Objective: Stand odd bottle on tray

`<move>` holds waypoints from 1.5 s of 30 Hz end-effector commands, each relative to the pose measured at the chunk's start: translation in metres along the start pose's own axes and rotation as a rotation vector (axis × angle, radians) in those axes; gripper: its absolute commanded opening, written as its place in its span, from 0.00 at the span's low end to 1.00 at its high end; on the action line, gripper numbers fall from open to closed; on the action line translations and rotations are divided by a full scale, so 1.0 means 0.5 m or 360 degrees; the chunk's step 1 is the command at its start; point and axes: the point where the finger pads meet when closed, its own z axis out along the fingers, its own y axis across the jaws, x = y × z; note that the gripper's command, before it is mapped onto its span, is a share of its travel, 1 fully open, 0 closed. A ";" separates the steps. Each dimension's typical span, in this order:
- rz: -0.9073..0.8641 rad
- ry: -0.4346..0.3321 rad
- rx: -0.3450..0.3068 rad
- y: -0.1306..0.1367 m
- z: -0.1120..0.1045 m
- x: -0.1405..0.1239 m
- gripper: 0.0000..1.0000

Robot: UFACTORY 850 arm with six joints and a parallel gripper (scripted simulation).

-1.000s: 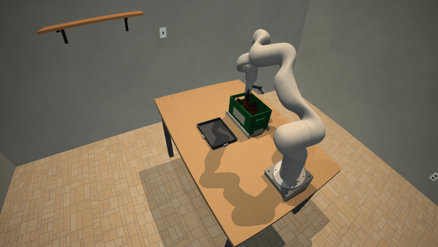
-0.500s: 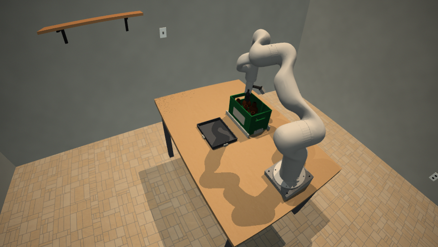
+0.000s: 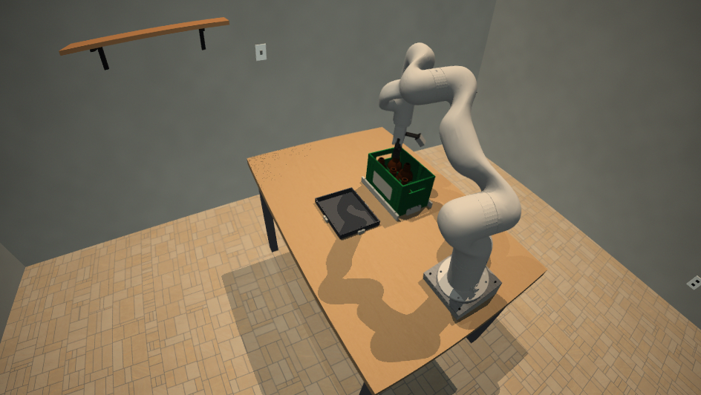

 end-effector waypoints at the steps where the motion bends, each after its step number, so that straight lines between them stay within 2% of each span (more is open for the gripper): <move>1: 0.0000 -0.0002 0.0003 -0.001 -0.032 -0.001 0.65; 17: 0.0000 -0.0002 0.0003 -0.001 -0.113 -0.001 0.65; 29: 0.0000 -0.0002 0.0003 -0.001 -0.125 -0.001 0.65; 30: 0.0000 -0.0002 0.0003 -0.001 -0.125 -0.001 0.00; 45: 0.0000 -0.0002 0.0003 -0.001 -0.125 -0.001 0.00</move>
